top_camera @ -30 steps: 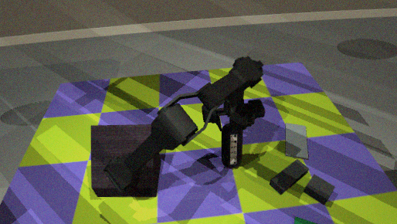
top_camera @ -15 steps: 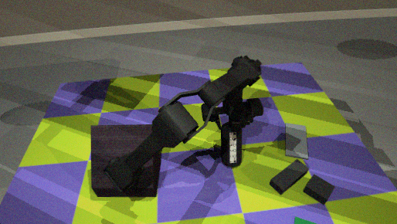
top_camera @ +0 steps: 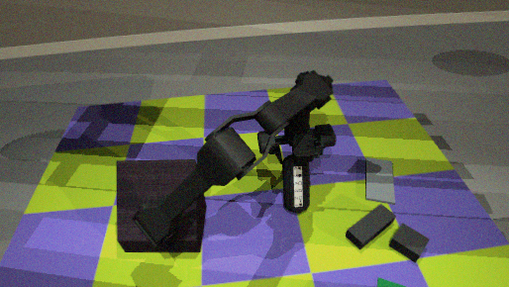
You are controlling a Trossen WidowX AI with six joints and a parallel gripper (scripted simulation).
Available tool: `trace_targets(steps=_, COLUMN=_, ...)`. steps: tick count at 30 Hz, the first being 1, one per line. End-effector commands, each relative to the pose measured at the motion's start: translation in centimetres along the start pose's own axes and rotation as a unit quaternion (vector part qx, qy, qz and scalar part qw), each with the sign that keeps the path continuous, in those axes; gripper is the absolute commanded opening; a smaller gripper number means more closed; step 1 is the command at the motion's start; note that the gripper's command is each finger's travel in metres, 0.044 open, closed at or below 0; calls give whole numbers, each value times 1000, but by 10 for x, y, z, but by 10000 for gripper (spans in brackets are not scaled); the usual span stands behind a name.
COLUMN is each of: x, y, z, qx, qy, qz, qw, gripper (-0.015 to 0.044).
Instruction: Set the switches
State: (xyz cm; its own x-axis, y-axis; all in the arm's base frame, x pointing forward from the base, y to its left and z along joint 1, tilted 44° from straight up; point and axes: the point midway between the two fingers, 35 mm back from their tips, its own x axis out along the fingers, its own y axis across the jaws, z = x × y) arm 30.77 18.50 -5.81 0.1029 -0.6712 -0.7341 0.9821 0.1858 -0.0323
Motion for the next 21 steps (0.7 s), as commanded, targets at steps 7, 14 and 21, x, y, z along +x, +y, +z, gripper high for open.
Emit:
trace_targets(steps=7, x=12, y=-1, z=-7, qx=3, qy=-3, qz=-11, qw=1000, gripper=338)
trace_targets(steps=14, x=15, y=-1, z=-11, qx=3, qy=-3, qz=-11, qw=1000, gripper=338)
trace_targets(steps=21, x=19, y=-1, z=-15, qx=3, qy=-3, qz=-10, qw=1000, gripper=338)
